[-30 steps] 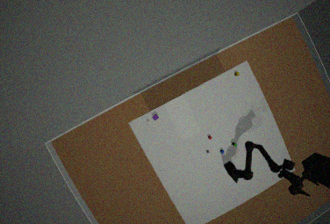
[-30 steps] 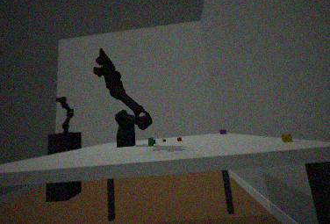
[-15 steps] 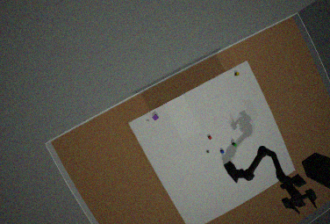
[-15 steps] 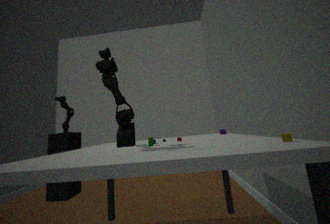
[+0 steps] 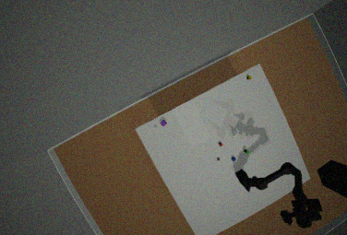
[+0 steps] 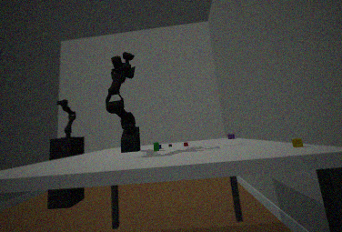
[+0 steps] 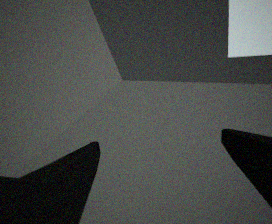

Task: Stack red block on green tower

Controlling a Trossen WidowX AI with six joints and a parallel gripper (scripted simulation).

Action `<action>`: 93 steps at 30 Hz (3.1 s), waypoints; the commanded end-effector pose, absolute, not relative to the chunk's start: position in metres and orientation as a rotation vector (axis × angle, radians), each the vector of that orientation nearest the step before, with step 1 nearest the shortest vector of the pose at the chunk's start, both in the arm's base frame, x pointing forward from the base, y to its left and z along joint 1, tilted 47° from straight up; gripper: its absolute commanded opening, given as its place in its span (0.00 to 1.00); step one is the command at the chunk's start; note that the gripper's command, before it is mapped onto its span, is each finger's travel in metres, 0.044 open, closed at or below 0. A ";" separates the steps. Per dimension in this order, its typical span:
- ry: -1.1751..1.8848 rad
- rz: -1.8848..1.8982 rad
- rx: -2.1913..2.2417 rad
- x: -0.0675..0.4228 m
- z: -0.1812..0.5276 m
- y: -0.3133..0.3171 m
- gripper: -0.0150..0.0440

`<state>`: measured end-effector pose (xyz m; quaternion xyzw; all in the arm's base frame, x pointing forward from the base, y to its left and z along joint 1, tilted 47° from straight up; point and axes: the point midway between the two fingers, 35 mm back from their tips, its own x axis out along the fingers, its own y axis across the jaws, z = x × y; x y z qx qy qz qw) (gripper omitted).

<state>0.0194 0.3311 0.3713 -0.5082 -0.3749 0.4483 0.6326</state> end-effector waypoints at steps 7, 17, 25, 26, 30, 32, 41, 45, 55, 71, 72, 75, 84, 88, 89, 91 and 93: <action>-0.333 0.946 -1.271 0.120 0.295 0.358 1.00; 0.158 0.762 -1.250 0.217 0.221 0.341 1.00; 0.385 0.627 -1.185 0.262 0.184 0.314 1.00; 0.423 0.604 -1.179 0.269 0.178 0.309 1.00; 0.594 0.488 -1.148 0.299 0.149 0.283 1.00; 0.676 0.427 -1.129 0.313 0.135 0.268 1.00; 1.017 0.125 -1.025 0.360 0.074 0.188 1.00; 1.154 -0.020 -0.971 0.372 0.049 0.148 1.00; 1.438 -0.366 -0.842 0.376 -0.010 0.054 1.00; 1.497 -0.452 -0.812 0.374 -0.027 0.023 1.00; 1.497 -0.452 -0.812 0.375 -0.031 0.019 1.00; 1.496 -0.454 -0.813 0.375 -0.045 0.003 1.00; 1.496 -0.454 -0.813 0.376 -0.046 0.000 1.00; 1.496 -0.454 -0.813 0.377 -0.049 -0.003 1.00; 1.496 -0.454 -0.813 0.377 -0.050 -0.004 1.00; 1.496 -0.454 -0.813 0.377 -0.052 -0.007 1.00; 1.496 -0.454 -0.814 0.378 -0.054 -0.009 1.00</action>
